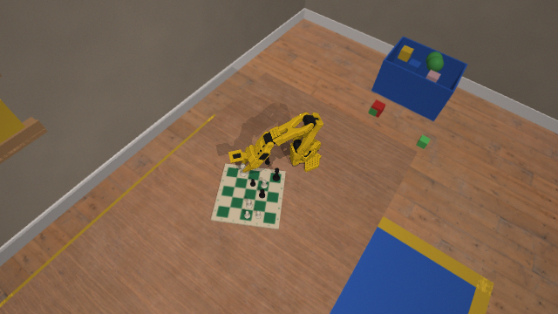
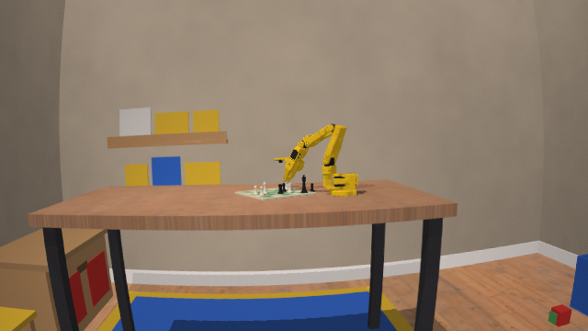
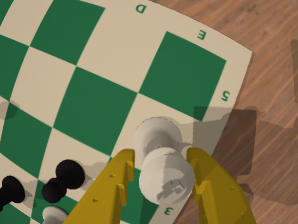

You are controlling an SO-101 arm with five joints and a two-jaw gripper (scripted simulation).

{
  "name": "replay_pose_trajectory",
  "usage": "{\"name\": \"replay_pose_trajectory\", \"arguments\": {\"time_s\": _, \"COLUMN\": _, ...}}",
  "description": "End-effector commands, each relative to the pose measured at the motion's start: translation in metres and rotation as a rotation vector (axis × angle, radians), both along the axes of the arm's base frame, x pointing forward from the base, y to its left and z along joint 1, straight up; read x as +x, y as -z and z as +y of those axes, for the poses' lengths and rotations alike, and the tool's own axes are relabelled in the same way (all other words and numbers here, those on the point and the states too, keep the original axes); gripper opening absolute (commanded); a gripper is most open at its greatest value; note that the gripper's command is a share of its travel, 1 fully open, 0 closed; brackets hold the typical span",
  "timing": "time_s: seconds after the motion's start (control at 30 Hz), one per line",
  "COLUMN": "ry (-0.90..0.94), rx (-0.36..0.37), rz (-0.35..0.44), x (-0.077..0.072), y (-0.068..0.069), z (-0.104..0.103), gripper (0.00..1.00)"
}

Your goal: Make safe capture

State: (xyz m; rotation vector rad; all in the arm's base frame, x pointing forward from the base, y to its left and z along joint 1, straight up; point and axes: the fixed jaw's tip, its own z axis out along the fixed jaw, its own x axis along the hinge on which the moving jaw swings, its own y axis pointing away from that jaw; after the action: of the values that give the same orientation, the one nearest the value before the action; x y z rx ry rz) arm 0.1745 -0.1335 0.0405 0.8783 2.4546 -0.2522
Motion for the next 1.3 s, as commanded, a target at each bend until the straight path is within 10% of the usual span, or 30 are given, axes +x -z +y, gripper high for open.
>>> {"name": "replay_pose_trajectory", "arguments": {"time_s": 0.0, "ry": 0.0, "rx": 0.01, "rz": 0.004, "x": 0.0, "y": -0.001, "z": 0.002, "gripper": 0.12}}
{"name": "replay_pose_trajectory", "arguments": {"time_s": 1.27, "ry": 0.0, "rx": 0.01, "rz": 0.004, "x": -0.001, "y": -0.068, "z": 0.003, "gripper": 0.12}}
